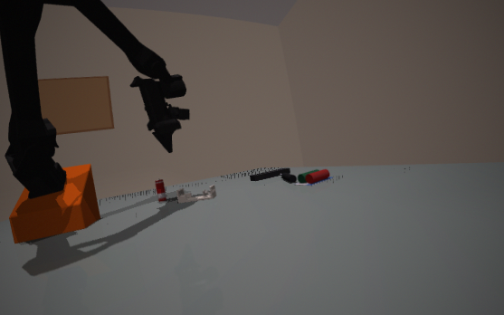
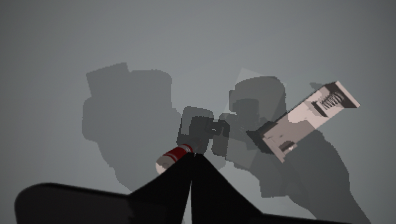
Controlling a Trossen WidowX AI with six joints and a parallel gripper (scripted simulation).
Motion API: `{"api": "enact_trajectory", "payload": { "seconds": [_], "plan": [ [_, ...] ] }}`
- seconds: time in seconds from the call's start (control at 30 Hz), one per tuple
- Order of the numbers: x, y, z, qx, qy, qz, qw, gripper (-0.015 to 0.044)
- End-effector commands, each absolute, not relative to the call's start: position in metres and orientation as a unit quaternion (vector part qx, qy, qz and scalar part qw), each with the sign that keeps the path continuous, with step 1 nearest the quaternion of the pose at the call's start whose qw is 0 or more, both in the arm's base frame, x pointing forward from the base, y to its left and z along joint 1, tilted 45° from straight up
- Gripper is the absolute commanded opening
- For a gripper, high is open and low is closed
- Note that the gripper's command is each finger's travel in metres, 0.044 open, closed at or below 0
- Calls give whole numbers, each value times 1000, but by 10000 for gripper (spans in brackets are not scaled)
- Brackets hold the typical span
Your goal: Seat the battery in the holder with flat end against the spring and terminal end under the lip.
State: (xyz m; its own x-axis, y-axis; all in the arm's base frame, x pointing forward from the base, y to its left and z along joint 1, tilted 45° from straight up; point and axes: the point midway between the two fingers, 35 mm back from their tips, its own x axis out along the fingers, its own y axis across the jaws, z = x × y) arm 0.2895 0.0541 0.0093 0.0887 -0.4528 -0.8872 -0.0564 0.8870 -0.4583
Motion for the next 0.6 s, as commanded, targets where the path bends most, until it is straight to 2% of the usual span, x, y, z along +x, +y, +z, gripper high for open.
{"api": "enact_trajectory", "payload": {
  "seconds": [0.0,0.33,0.57],
  "plan": [
    [260,50,-13,-326,717,-186,588,0],
    [260,49,-14,-326,717,-186,588,0],
    [255,5,-61,-327,716,-186,588,0]
  ]
}}
